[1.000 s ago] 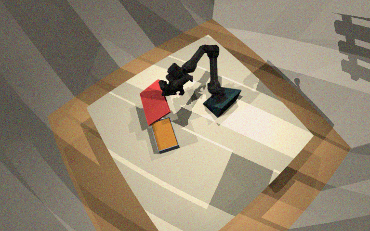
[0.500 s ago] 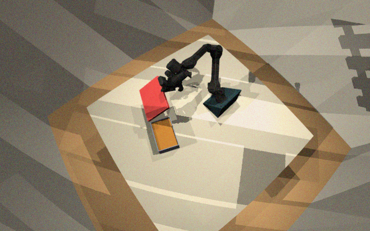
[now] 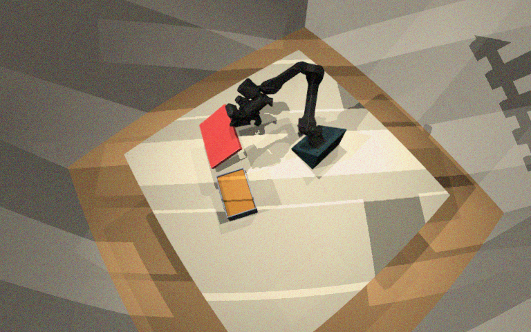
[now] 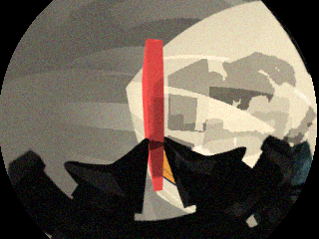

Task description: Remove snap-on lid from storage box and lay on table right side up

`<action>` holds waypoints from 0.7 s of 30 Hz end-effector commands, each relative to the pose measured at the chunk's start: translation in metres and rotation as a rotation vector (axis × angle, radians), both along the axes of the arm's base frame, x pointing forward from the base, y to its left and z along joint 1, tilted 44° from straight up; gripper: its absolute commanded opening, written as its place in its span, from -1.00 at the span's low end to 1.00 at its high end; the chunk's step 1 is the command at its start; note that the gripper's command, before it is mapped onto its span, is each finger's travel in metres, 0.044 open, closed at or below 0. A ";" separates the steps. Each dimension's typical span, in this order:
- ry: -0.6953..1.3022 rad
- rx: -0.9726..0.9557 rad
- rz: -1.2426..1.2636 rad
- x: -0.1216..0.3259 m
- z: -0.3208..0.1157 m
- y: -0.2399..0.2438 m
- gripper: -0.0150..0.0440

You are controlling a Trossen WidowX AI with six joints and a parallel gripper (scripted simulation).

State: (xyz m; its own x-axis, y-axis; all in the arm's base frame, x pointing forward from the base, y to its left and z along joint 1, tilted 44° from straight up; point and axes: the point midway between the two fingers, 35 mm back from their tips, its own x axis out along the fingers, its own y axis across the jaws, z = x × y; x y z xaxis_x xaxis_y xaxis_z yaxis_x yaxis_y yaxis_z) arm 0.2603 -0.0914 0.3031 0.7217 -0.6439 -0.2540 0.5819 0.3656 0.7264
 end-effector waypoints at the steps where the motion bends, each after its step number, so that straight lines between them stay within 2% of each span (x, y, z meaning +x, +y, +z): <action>1: -0.022 0.001 0.012 -0.004 0.012 -0.003 -0.49; 21: -0.023 0.000 0.012 -0.015 0.024 -0.018 -0.49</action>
